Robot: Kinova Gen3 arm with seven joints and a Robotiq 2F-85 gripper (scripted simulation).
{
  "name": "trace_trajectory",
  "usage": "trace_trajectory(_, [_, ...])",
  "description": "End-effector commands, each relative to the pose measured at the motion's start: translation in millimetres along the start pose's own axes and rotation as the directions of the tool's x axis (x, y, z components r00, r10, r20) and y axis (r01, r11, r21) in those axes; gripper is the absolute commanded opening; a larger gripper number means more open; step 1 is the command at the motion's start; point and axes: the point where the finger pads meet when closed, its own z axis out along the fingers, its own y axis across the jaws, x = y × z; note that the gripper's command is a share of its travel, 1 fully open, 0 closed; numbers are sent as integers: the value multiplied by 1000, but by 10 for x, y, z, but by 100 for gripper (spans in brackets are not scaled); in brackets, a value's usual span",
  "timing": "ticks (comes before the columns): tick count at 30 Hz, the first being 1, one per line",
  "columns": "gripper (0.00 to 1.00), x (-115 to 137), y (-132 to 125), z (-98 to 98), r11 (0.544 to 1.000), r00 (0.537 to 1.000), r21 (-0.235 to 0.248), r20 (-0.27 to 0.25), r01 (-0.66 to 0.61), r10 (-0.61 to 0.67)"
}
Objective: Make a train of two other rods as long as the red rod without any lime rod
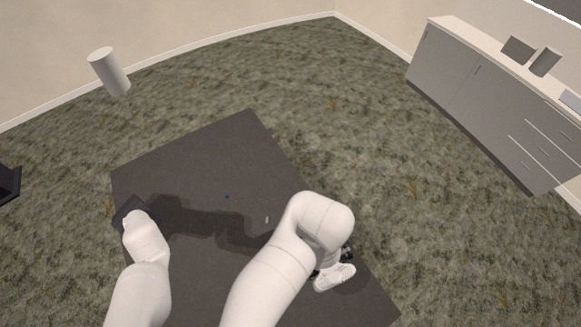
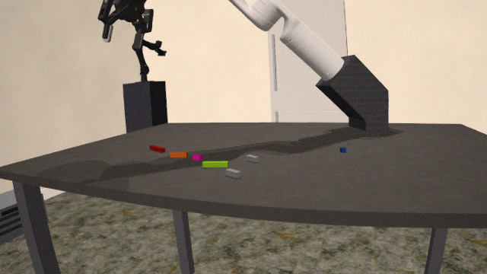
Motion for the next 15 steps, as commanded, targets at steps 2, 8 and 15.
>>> trace_trajectory(2, [100, -147, 87, 267, 985, 985, -14, -1, 170, -170])
trace_trajectory(8, [100, -280, 174, 516, 927, 927, -12, 5, 374, -374])
trace_trajectory(15, [100, -541, 411, 903, 725, 725, 2, 31, 688, -688])
